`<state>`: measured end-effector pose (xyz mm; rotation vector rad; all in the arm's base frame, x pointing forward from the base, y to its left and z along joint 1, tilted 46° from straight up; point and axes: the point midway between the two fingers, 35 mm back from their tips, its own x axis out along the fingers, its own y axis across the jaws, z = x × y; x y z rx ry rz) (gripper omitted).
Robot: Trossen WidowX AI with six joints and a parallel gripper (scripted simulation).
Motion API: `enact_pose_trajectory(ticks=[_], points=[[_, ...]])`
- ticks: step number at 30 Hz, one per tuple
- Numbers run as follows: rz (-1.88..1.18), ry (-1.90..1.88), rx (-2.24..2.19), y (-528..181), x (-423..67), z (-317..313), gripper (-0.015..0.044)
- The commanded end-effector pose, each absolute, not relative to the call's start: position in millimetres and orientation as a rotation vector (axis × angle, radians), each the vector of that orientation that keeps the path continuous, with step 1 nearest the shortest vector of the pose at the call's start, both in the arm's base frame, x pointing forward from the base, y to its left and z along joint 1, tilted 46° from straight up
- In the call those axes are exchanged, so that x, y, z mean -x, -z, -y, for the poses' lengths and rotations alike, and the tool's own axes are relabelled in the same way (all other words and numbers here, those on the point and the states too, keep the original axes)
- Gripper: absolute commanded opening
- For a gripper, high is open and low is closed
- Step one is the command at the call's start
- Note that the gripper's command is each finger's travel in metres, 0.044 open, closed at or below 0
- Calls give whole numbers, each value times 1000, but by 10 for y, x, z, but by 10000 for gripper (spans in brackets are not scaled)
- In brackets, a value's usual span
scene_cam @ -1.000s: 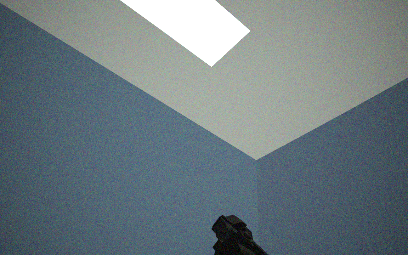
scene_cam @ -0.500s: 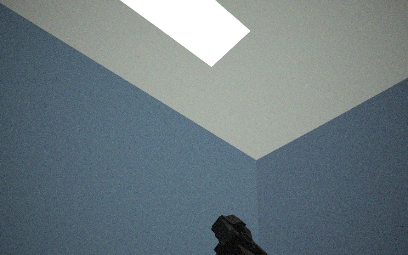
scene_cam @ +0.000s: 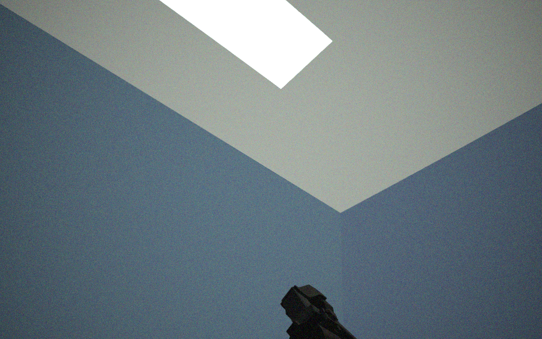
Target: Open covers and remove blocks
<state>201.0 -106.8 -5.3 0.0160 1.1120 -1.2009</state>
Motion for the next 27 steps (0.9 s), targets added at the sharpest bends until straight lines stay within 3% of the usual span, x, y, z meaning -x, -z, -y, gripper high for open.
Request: enact_pose_trajectory(ticks=[1,27], points=[[-1116,1201,-27,76,-1999,1061,0],[-1201,1117,84,79,-1998,1058,0]])
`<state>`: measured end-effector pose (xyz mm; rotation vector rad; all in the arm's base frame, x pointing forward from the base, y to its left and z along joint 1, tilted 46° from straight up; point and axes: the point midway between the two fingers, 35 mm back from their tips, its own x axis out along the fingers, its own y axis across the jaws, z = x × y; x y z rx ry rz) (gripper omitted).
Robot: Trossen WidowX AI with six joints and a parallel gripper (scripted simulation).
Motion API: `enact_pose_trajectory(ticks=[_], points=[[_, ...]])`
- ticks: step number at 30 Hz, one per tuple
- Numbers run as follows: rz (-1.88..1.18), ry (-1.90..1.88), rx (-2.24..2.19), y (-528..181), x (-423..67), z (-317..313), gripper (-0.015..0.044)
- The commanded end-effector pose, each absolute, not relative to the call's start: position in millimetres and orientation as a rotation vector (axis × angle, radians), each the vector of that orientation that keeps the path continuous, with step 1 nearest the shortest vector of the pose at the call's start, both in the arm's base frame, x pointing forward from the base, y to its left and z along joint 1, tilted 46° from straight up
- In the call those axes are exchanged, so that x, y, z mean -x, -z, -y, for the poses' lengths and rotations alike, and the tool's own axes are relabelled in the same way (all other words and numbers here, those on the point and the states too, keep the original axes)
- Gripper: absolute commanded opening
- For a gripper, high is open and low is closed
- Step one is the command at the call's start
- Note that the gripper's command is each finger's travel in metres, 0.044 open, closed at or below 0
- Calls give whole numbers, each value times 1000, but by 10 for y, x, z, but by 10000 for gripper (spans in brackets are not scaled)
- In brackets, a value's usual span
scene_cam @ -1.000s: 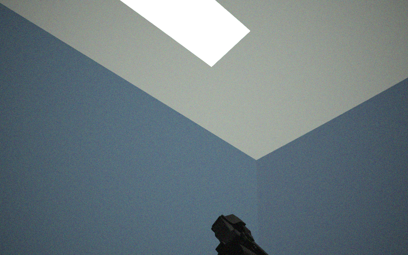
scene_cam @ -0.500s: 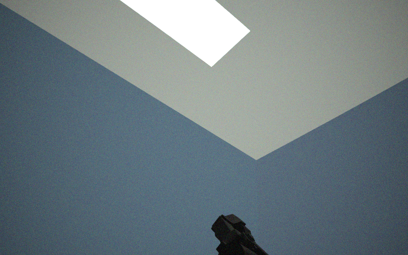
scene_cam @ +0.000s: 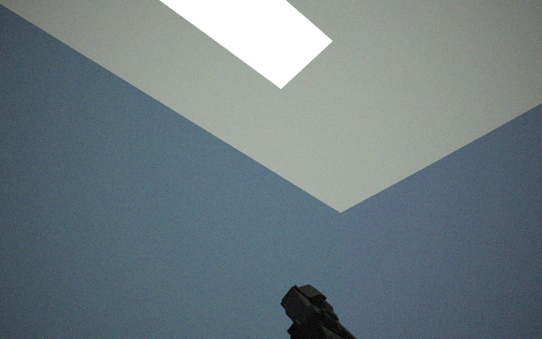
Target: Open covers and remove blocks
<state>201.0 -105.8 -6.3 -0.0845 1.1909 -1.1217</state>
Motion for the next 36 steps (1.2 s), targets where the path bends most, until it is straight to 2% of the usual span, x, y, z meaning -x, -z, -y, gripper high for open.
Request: enact_pose_trajectory(ticks=[1,13,19,28,36], points=[[-1191,1122,84,61,-2010,1057,0],[-1200,1117,84,-45,-2033,995,0],[-1203,1115,85,-129,-2050,884,144],[-1202,1115,82,-398,-2066,625,144],[-1202,1114,82,-362,-2066,657,144]])
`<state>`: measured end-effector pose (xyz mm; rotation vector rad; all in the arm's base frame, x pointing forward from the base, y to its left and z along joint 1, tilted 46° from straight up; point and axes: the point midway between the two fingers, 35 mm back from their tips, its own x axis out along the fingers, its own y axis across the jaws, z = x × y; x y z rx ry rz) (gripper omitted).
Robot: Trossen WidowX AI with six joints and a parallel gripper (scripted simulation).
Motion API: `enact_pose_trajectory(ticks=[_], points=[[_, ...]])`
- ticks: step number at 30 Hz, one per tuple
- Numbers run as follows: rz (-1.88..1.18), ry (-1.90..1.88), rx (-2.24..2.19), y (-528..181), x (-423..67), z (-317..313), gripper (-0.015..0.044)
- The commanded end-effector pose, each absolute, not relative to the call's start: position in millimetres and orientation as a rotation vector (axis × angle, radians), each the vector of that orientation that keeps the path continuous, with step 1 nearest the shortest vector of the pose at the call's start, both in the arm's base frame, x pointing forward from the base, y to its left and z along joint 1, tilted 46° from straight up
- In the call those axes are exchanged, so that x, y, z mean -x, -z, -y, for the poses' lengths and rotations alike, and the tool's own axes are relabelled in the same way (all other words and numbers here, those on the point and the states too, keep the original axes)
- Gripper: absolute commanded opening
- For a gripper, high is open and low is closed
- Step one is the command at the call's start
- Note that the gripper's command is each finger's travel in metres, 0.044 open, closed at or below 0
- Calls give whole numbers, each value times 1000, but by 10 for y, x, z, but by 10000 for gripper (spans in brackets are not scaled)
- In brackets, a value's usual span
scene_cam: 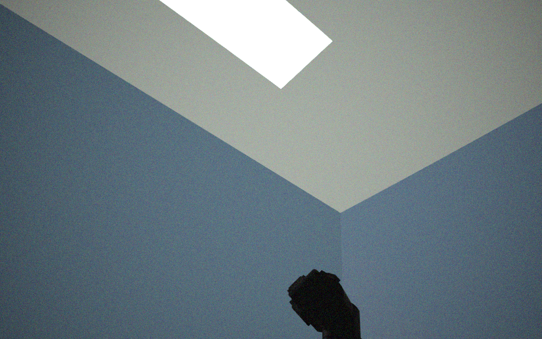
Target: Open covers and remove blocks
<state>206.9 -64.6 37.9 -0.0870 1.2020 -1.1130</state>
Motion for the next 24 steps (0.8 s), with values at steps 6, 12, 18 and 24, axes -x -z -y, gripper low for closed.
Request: enact_pose_trajectory(ticks=[6,12,18,24], points=[[-1202,1114,82,-260,-2061,754,144],[-1201,1116,83,-169,-2047,848,144],[-1201,1116,83,-159,-2041,864,144],[-1201,1116,83,-159,-2040,865,144]])
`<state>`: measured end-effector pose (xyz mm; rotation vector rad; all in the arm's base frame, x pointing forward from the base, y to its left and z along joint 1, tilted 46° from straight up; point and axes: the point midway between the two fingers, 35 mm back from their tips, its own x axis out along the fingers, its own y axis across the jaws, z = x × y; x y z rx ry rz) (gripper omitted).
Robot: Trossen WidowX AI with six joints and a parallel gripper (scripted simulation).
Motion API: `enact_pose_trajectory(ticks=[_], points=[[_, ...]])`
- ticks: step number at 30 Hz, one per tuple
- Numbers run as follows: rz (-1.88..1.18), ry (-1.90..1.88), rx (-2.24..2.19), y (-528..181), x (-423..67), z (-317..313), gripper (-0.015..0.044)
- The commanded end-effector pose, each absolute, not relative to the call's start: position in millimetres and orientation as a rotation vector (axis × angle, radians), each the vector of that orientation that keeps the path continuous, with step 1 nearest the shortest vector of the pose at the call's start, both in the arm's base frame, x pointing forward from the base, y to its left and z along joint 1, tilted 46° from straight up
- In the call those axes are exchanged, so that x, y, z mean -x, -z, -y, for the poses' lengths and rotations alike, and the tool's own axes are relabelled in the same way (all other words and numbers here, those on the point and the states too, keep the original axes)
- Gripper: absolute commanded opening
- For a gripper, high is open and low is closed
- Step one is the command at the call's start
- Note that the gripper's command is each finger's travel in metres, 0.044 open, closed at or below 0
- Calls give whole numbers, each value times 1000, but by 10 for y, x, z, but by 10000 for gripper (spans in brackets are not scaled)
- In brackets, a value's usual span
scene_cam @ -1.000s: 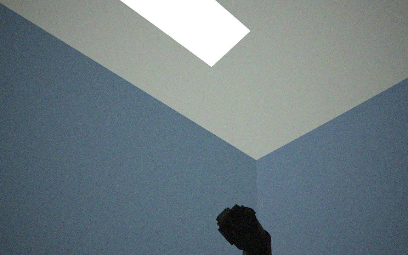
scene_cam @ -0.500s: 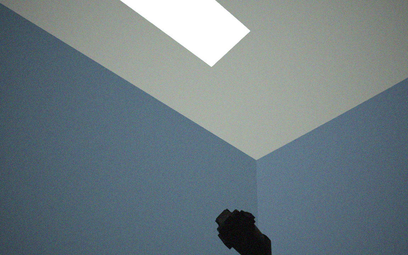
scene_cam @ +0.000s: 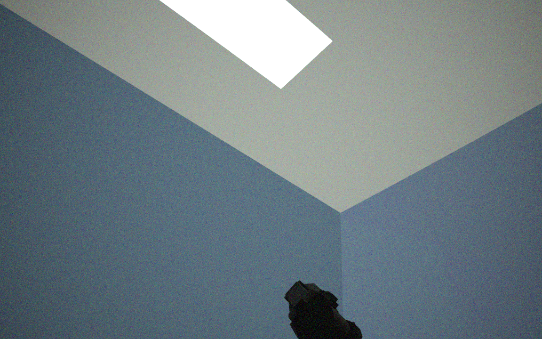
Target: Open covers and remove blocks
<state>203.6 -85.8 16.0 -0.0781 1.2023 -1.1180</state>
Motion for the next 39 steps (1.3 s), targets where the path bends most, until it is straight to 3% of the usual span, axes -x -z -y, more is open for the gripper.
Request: enact_pose_trajectory(ticks=[1,39], points=[[-1201,1116,83,-159,-2040,865,144],[-1201,1116,84,-12,-2030,1038,144]])
